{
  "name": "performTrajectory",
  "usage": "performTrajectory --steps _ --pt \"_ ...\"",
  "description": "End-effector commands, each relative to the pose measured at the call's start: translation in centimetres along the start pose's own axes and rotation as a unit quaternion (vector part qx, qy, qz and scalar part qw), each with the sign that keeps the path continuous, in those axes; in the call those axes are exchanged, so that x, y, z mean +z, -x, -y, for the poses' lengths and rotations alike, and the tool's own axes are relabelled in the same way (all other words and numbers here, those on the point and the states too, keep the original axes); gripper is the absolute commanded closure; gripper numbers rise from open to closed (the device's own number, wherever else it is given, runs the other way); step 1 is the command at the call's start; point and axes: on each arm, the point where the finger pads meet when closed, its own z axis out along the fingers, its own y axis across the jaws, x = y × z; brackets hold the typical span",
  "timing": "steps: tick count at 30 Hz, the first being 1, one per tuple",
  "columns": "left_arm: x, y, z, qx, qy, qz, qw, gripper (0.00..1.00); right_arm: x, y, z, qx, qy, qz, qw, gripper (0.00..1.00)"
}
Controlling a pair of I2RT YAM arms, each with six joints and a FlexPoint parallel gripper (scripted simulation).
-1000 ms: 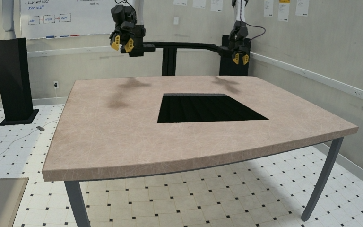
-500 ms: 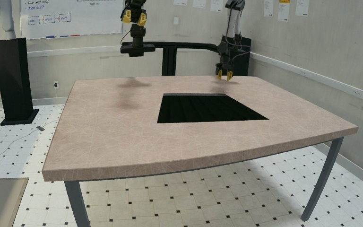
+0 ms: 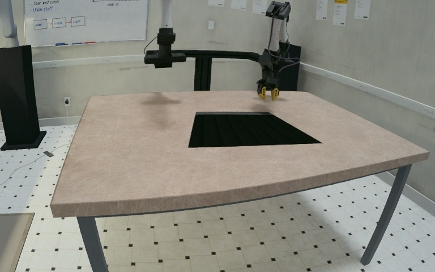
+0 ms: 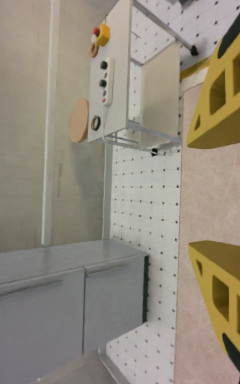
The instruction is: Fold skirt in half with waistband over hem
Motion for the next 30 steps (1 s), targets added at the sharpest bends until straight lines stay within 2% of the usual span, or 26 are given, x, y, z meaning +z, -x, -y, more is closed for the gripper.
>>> performTrajectory --steps 1,2,5,7,11,16,21,22,25,30 --pt "0.0 0.2 0.1 -0.002 0.000 0.009 1.000 0.52 -2.0 5.8 -0.6 0.041 -0.017 0.045 0.998 0.52" --pt "0.0 0.2 0.1 -0.002 0.000 0.009 1.000 0.52 -2.4 6.7 -0.9 0.041 -0.017 0.045 0.998 0.52" --pt "0.0 0.2 0.1 -0.002 0.000 0.009 1.000 0.52 -2.4 2.6 -2.0 0.046 -0.019 -0.046 0.998 0.52" --pt "0.0 0.2 0.1 -0.002 0.000 0.009 1.000 0.52 -2.4 2.6 -2.0 0.046 -0.019 -0.046 0.998 0.52" --pt "0.0 0.2 0.1 -0.002 0.000 0.009 1.000 0.52 -3.2 -1.9 -3.5 0.052 -0.023 -0.156 0.986 0.52" --pt "0.0 0.2 0.1 -0.002 0.000 0.009 1.000 0.52 -4.4 -7.4 -5.3 0.059 -0.027 -0.286 0.956 0.52" --pt "0.0 0.2 0.1 -0.002 0.000 0.009 1.000 0.52 -5.6 -12.9 -7.2 0.064 -0.030 -0.405 0.911 0.52" --pt "0.0 0.2 0.1 -0.002 0.000 0.009 1.000 0.52 -6.4 -15.7 -7.5 0.059 -0.032 -0.423 0.903 0.52" --pt "0.0 0.2 0.1 -0.002 0.000 0.009 1.000 0.52 -6.9 -15.8 -7.8 0.063 -0.030 -0.410 0.910 0.52" --pt "0.0 0.2 0.1 -0.002 0.000 0.009 1.000 0.52 -7.7 -20.8 -9.7 0.067 -0.029 -0.398 0.914 0.52"
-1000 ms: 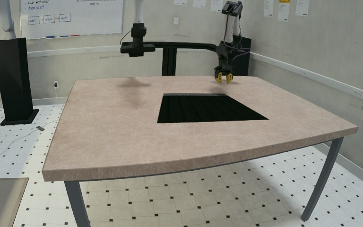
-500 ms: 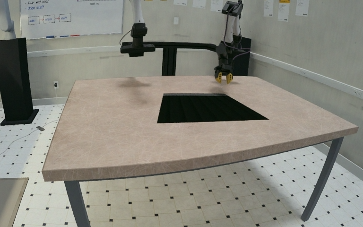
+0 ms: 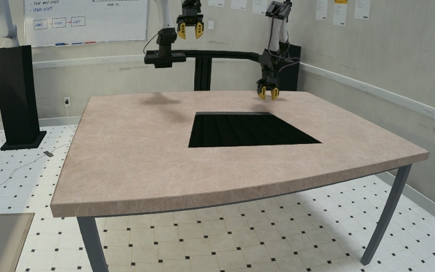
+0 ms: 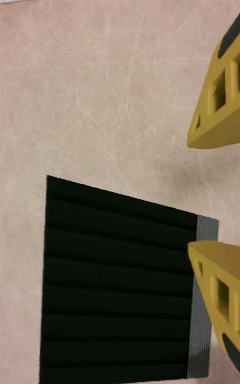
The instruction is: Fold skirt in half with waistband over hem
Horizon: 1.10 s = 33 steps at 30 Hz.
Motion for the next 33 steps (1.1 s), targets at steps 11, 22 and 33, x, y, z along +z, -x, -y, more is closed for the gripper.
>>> performTrajectory --steps 11,22,33 --pt "0.0 -0.2 -0.1 0.001 0.003 0.001 1.000 0.52 7.6 -10.3 -2.9 0.017 -0.007 0.008 1.000 0.52" --pt "0.0 -0.2 -0.1 0.001 0.003 0.001 1.000 0.52 14.5 -20.3 -5.7 0.017 -0.006 0.011 1.000 0.52" --pt "0.0 -0.2 -0.1 0.001 0.003 0.001 1.000 0.52 18.4 -25.8 -7.2 0.017 -0.005 0.011 1.000 0.52"
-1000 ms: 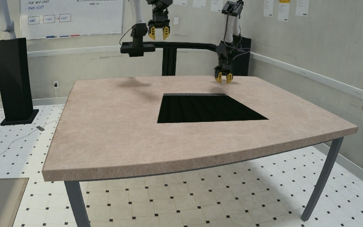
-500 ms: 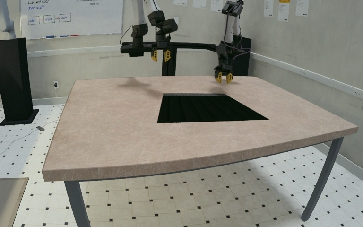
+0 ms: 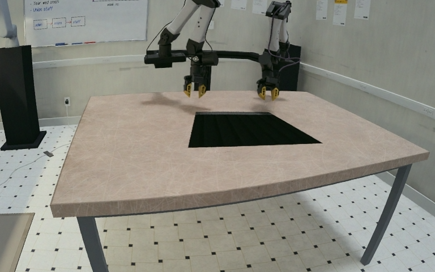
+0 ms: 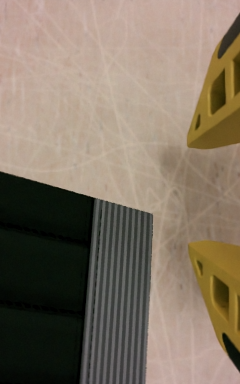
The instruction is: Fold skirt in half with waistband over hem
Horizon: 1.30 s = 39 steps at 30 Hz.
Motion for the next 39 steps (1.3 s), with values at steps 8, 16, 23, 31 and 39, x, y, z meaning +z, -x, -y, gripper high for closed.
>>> performTrajectory --steps 8,16,23,31,39 --pt "0.0 -0.2 -0.1 0.001 0.003 0.001 1.000 0.52 1.0 2.4 -1.7 0.052 0.044 0.090 0.994 0.52" --pt "0.0 -0.2 -0.1 0.001 0.003 0.001 1.000 0.52 0.8 2.7 -2.4 0.056 0.054 0.091 0.993 0.52" --pt "1.3 -0.8 -0.5 -0.001 0.008 0.000 1.000 0.52 2.1 2.3 -2.4 0.056 0.054 0.088 0.993 0.52" --pt "3.0 -1.9 -0.4 0.001 0.003 -0.003 1.000 0.52 4.0 1.6 -2.6 0.056 0.054 0.088 0.993 0.52" --pt "5.3 -3.4 -0.6 0.001 0.003 -0.003 1.000 0.52 6.5 0.7 -2.9 0.056 0.054 0.088 0.993 0.52"
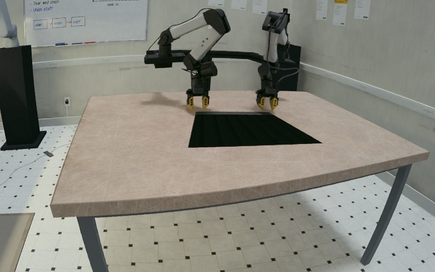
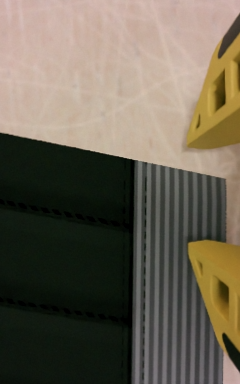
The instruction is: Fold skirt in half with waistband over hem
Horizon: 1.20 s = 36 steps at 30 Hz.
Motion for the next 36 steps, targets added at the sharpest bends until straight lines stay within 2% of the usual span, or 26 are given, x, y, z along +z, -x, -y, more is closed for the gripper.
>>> performTrajectory --steps 1,36 --pt "1.23 -0.58 -0.10 0.001 -0.005 0.003 1.000 0.52 1.04 0.18 -0.82 0.007 0.018 0.012 1.000 0.52" --pt "1.84 -1.20 -0.34 0.003 0.000 -0.004 1.000 0.52 1.63 -0.03 -0.88 0.009 0.018 0.013 1.000 0.52"
